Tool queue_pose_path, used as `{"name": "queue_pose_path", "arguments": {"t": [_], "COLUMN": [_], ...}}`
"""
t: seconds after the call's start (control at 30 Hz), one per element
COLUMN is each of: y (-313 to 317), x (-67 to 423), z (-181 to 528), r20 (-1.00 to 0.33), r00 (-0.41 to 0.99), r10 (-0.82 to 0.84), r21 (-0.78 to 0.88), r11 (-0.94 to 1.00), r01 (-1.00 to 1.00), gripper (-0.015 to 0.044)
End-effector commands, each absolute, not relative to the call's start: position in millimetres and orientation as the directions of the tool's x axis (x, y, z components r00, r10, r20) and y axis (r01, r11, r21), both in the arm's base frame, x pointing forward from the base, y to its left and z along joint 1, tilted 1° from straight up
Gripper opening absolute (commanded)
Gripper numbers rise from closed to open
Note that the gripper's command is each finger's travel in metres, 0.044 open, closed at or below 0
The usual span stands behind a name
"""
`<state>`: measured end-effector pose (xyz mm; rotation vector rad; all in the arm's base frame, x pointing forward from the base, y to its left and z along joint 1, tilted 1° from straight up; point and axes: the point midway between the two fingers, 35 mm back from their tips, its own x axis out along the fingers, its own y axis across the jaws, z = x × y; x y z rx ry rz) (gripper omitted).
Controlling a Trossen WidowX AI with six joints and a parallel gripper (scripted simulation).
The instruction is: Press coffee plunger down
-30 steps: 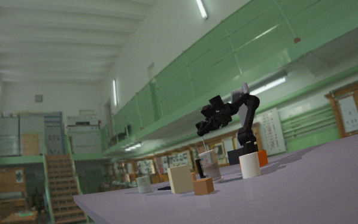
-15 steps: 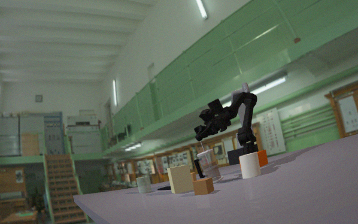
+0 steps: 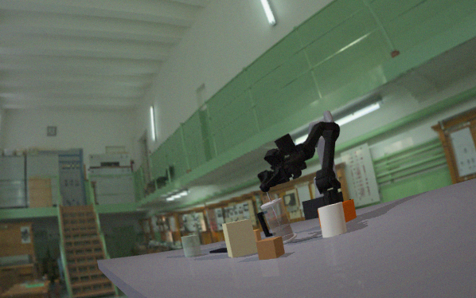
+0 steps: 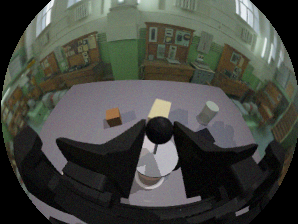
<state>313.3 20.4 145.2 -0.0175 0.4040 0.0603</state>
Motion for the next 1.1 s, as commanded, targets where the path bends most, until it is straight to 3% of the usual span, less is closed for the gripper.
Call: {"name": "queue_pose_path", "arguments": {"t": [0.0,1.07], "y": [20.1,20.2], "x": [310.1,318.4], "z": [119.8,123.0], "r20": [-0.468,-0.467], "r00": [0.882,0.883], "r10": [0.055,0.054], "r21": [-0.012,-0.012], "r11": [0.998,0.998], "r01": [-0.068,-0.068], "gripper": [0.0126,0.0126]}}
